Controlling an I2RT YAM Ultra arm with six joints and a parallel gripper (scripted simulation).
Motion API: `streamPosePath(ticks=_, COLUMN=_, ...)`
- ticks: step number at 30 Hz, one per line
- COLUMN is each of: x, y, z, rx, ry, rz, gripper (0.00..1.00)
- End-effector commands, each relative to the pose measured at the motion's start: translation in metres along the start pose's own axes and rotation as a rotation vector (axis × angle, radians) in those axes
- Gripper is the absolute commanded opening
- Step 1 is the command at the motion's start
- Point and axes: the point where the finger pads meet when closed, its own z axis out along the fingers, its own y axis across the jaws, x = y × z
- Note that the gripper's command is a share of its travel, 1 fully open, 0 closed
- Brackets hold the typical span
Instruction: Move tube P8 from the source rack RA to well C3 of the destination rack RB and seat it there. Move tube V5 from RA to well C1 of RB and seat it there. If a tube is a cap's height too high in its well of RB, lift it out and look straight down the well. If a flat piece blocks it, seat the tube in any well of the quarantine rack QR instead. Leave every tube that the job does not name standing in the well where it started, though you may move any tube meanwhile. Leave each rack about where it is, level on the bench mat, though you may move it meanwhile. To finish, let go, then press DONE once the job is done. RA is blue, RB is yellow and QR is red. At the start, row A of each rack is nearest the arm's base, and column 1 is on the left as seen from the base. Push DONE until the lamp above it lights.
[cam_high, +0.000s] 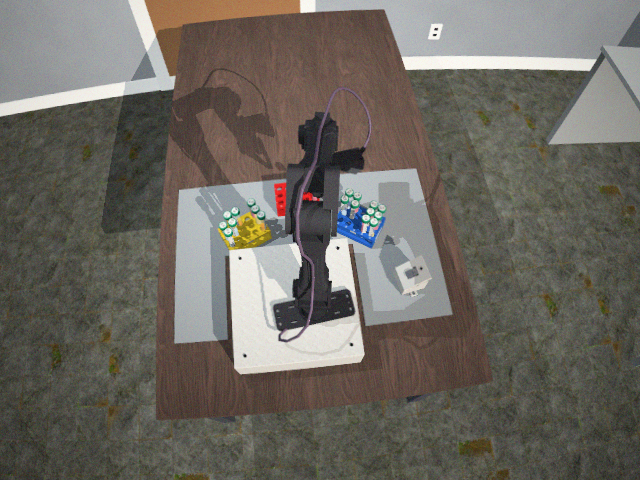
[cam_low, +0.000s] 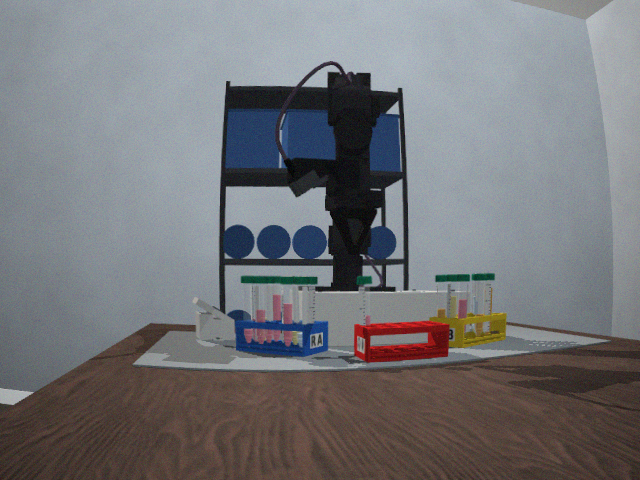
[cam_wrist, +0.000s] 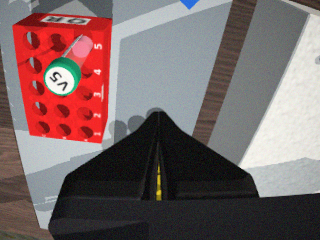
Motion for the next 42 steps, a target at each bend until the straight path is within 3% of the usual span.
streamPosePath(ticks=1, x=-0.004, y=0.01, z=-0.016, rx=-0.062, ry=-0.024, rz=-0.005, gripper=0.0)
streamPosePath(ticks=14, x=-0.004, y=0.01, z=-0.016, rx=-0.062, ry=-0.024, rz=-0.005, gripper=0.0)
streamPosePath(ticks=23, x=-0.03, y=-0.011, z=-0.008, rx=-0.03, ry=-0.02, rz=0.001, gripper=0.0)
streamPosePath(ticks=30, x=-0.059, y=-0.015, z=-0.016, rx=-0.055, ry=-0.039, rz=0.001, gripper=0.0)
streamPosePath(ticks=42, x=-0.057, y=-0.013, z=-0.016, rx=-0.058, ry=-0.033, rz=-0.004, gripper=0.0)
